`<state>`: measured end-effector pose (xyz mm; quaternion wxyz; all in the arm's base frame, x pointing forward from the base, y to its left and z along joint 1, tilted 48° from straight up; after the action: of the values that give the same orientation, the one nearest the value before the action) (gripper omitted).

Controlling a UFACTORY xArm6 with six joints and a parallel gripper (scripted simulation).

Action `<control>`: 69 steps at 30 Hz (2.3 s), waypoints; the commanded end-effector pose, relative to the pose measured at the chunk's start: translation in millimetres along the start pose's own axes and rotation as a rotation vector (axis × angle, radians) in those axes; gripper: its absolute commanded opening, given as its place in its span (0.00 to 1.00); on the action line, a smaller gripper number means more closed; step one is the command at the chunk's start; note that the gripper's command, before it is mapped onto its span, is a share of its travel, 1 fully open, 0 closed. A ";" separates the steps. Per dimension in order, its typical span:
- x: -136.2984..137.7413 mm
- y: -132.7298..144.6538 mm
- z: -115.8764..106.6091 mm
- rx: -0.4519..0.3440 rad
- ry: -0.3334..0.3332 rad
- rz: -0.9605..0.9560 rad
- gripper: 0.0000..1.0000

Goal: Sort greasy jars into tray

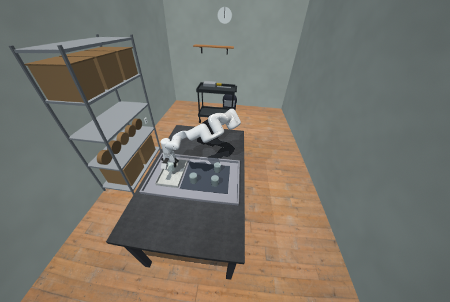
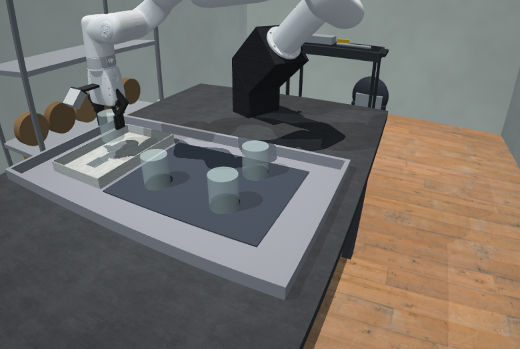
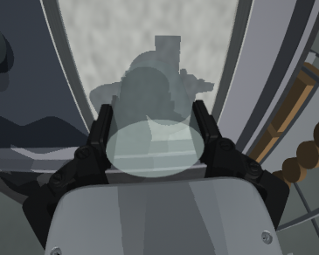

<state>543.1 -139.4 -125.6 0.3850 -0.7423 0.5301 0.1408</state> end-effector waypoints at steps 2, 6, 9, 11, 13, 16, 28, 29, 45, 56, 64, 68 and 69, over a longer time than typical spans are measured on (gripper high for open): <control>1.1 -1.3 13.1 0.003 0.003 -0.001 0.00; 1.1 -1.3 23.6 0.003 0.003 -0.001 0.00; 1.1 -1.3 23.6 0.003 0.003 -0.001 0.00; 1.1 -1.3 23.6 0.003 0.003 -0.001 0.00; 1.1 -1.3 23.6 0.003 0.003 -0.001 0.00; 1.1 -1.4 25.0 0.003 0.003 -0.001 0.00; 1.1 -1.4 38.1 0.003 0.003 -0.001 0.00; 1.1 -1.4 39.4 0.003 0.003 -0.001 0.00; 1.2 -1.4 48.6 0.003 0.003 -0.001 1.00; 1.2 -1.4 48.6 0.003 0.003 -0.001 1.00; 1.2 -1.4 48.6 0.003 0.003 -0.001 1.00; 1.2 -1.4 48.6 0.003 0.003 -0.001 1.00; 1.2 -1.4 48.6 0.003 0.003 -0.001 1.00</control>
<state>553.5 -103.2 -159.2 0.3849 -0.7423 0.5301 0.1408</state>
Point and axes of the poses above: the point where the finger pads meet when closed, its own z axis out along the fingers, its own x axis across the jaws, y = z × x, the point moved 7 cm from there along -z, back along the fingers, and after that the axes turned 9 degrees about -z, right-handed, at the moved point
